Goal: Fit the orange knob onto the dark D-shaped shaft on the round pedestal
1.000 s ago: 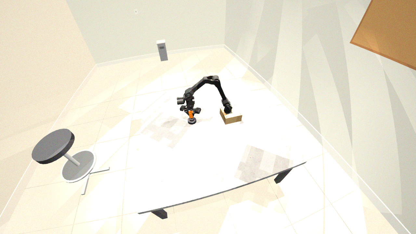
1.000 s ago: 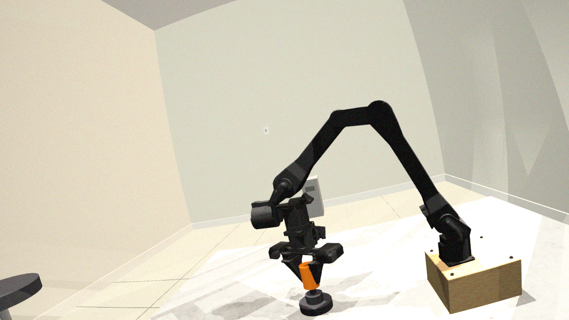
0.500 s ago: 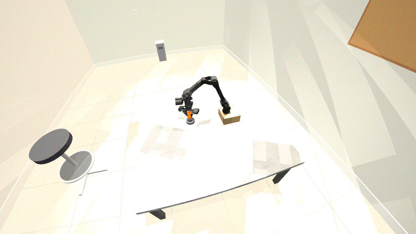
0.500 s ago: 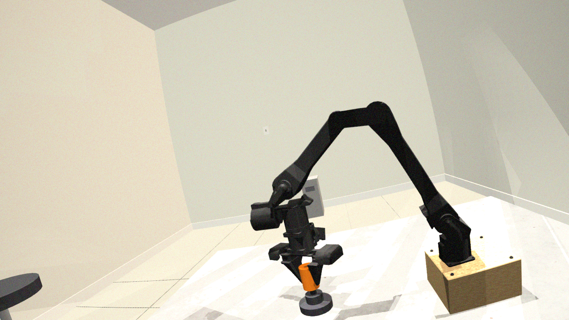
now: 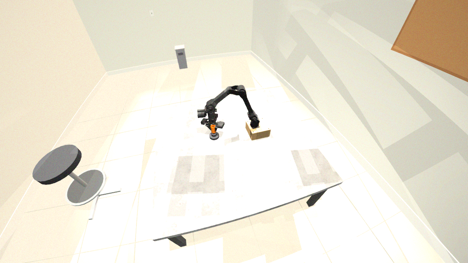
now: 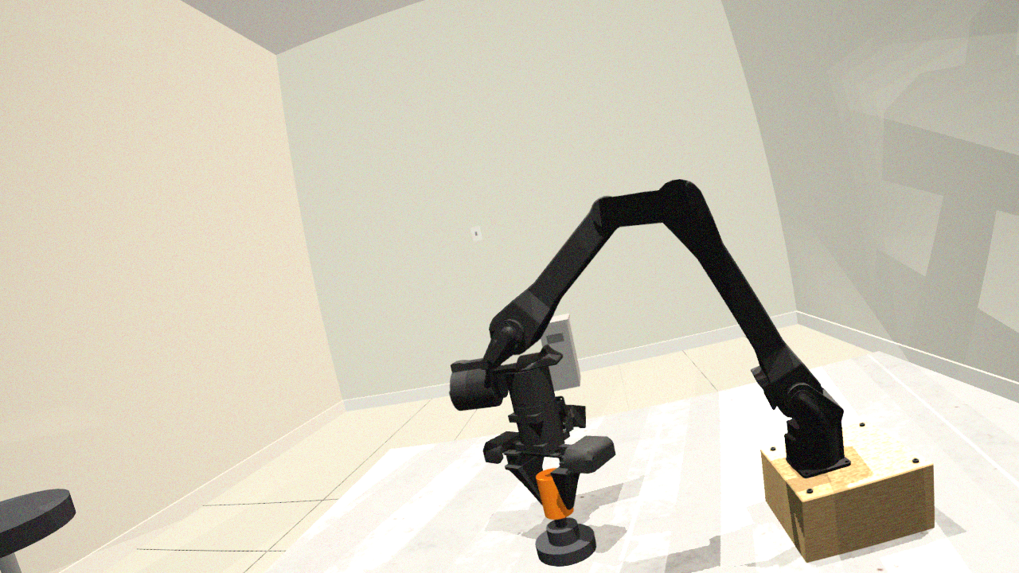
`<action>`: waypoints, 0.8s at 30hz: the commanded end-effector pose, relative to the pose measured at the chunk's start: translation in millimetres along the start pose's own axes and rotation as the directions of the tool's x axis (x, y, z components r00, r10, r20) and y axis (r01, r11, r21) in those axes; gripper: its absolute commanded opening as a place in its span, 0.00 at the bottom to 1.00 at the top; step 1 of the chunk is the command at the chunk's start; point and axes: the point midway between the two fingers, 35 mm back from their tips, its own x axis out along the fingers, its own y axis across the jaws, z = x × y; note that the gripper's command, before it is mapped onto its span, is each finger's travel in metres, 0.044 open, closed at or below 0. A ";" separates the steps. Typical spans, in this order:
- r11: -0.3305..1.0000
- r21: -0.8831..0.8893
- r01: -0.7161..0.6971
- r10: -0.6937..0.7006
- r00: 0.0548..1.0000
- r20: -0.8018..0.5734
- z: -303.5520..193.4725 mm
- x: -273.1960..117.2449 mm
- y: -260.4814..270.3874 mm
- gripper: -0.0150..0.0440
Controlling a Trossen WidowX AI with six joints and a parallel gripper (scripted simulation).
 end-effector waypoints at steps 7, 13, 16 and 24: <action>1.000 0.010 -0.003 0.003 1.000 -0.002 -0.7 2.2 1.4 0.25; 1.000 0.010 -0.003 0.003 1.000 -0.002 -1.2 4.5 2.6 0.25; 1.000 0.010 -0.003 0.003 1.000 -0.002 -1.2 5.4 2.6 0.25; 1.000 0.006 -0.003 0.003 1.000 -0.002 -0.6 6.4 1.3 0.25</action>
